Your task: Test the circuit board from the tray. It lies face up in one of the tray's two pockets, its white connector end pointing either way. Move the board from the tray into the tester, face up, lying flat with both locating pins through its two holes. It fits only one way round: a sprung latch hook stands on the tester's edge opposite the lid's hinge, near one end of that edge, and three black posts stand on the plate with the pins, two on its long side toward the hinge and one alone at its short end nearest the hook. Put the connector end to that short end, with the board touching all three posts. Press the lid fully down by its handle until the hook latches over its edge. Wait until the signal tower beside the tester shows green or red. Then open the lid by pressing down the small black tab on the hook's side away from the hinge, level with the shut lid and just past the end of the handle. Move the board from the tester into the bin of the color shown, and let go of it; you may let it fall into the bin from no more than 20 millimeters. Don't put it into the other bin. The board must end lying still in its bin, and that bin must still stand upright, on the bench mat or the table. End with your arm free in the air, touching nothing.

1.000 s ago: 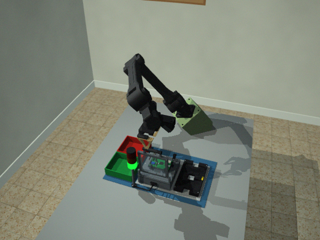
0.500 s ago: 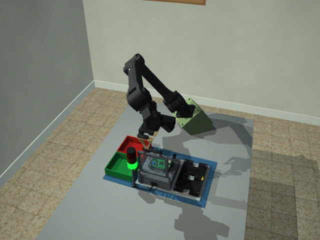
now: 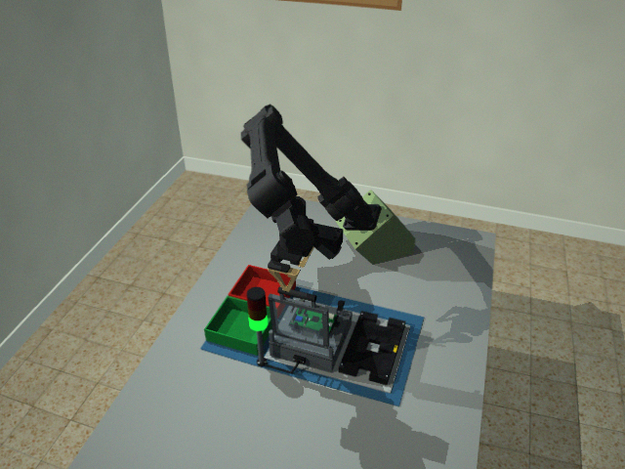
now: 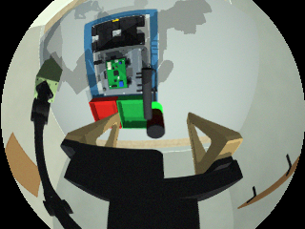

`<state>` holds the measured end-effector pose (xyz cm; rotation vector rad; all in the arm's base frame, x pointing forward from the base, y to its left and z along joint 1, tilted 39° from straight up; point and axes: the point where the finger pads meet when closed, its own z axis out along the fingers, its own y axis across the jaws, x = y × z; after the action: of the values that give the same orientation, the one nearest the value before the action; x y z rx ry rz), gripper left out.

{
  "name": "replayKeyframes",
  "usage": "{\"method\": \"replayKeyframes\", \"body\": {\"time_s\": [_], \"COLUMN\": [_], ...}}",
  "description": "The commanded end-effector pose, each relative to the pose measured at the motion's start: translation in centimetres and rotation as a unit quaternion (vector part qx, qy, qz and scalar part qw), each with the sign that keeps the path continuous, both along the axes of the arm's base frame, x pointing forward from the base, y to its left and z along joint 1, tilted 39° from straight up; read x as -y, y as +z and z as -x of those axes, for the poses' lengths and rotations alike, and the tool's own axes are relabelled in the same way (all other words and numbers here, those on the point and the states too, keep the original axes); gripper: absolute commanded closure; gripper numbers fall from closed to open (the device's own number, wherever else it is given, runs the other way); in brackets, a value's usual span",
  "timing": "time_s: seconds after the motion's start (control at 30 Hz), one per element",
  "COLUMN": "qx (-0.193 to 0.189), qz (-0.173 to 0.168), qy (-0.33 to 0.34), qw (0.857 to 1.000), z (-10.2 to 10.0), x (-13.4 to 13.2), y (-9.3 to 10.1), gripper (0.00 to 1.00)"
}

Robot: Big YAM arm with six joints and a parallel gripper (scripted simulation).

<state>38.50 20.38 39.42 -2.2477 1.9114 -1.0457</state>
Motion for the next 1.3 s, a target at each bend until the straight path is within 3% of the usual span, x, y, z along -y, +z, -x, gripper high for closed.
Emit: {"method": "replayKeyframes", "body": {"time_s": [0.0,0.8,0.93,1.0,1.13,1.27], "qx": [0.005,0.005,0.000,0.013,0.016,0.006], "qz": [-0.006,-0.005,0.002,-0.007,-0.006,-0.004], "qy": [0.005,0.005,0.013,0.019,0.024,0.011], "qw": [1.000,1.000,1.000,1.000,1.000,1.000], "z": [-0.2,-0.1,0.2,0.9,1.3,3.5], "x": [-1.2,-1.2,-1.4,-0.9,-0.8,0.3], "y": [0.9,0.8,-0.6,0.6,0.5,-0.5], "gripper": [0.08,0.08,0.08,0.08,0.08,0.08]}}
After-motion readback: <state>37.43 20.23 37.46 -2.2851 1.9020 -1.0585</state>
